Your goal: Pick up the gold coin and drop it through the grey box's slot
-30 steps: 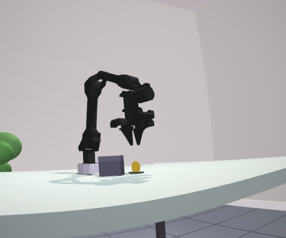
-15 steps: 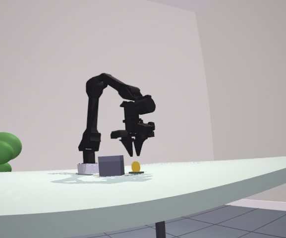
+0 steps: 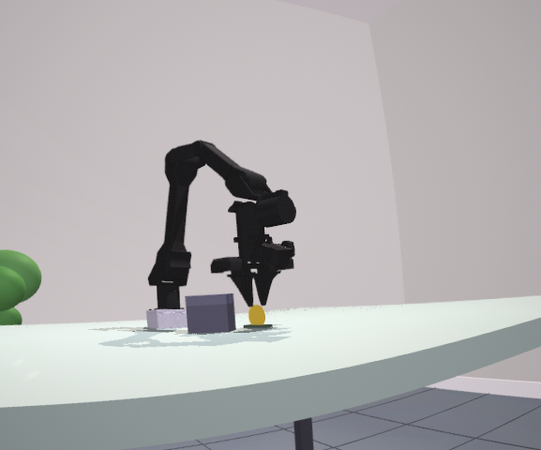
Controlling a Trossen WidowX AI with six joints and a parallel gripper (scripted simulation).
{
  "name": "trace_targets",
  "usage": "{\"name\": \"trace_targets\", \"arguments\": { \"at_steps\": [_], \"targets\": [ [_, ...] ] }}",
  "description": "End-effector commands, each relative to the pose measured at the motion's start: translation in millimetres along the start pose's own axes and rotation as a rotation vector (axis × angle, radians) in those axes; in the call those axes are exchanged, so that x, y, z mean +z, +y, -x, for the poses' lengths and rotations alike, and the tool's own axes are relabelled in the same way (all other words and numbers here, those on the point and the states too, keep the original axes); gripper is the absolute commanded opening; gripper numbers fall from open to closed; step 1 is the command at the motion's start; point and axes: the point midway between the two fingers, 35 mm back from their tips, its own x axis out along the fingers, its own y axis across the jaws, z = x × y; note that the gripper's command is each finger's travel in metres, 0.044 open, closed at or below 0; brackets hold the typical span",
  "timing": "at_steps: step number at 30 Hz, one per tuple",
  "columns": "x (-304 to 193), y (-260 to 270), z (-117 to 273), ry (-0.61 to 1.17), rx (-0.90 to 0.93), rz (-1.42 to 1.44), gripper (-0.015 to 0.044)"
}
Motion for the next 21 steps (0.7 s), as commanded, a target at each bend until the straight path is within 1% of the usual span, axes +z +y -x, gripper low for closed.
{"name": "trace_targets", "arguments": {
  "at_steps": [1,20,21],
  "targets": [
    [-1.6,-0.8,-9.8,0.013,-0.005,-0.005,0.0161],
    [-2.9,-0.8,-35.7,0.013,-0.005,-0.005,0.0161],
    [-2.9,-0.8,-35.7,0.013,-0.005,-0.005,0.0134]
  ]
}}
